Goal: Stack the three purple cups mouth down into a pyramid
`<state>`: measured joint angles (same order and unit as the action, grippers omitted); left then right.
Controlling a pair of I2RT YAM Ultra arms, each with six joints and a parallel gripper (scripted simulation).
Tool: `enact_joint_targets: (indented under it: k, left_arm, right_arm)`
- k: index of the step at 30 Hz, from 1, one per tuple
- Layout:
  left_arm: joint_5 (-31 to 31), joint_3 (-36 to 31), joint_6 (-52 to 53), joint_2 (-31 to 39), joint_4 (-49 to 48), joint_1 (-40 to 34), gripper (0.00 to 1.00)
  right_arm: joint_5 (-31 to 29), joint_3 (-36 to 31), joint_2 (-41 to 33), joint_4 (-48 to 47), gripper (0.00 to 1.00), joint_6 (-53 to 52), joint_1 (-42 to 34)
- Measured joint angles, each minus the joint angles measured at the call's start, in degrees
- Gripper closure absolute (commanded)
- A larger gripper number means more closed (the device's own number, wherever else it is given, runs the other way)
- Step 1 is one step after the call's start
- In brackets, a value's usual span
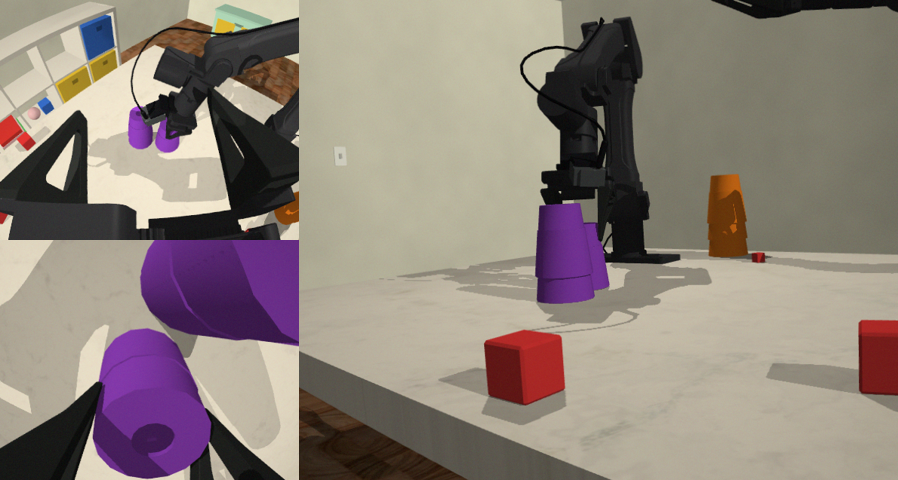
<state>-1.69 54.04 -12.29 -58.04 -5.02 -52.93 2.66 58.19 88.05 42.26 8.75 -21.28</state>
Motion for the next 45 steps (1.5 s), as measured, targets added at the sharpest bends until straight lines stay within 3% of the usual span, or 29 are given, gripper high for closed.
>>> enact_joint_targets:
  k: [9, 20, 31, 45]
  left_arm:
    - [0.00, 0.00, 0.00, 0.00, 0.00, 0.00, 0.00]
    - [0.00, 0.00, 0.00, 0.00, 0.00, 0.00, 0.00]
    - [0.00, 0.00, 0.00, 0.00, 0.00, 0.00, 0.00]
    - [0.00, 0.00, 0.00, 0.00, 0.00, 0.00, 0.00]
  right_arm:
    - [0.00, 0.00, 0.00, -0.33, 0.00, 0.00, 0.00]
    - [0.00, 0.13, -1.31, 2.62, 0.00, 0.13, 0.00]
    - [0.00, 5.77, -6.23, 9.94, 0.00, -2.01, 0.44]
    - [-2.47, 14.14, -5.62, 5.55, 0.00, -23.87, -1.27]
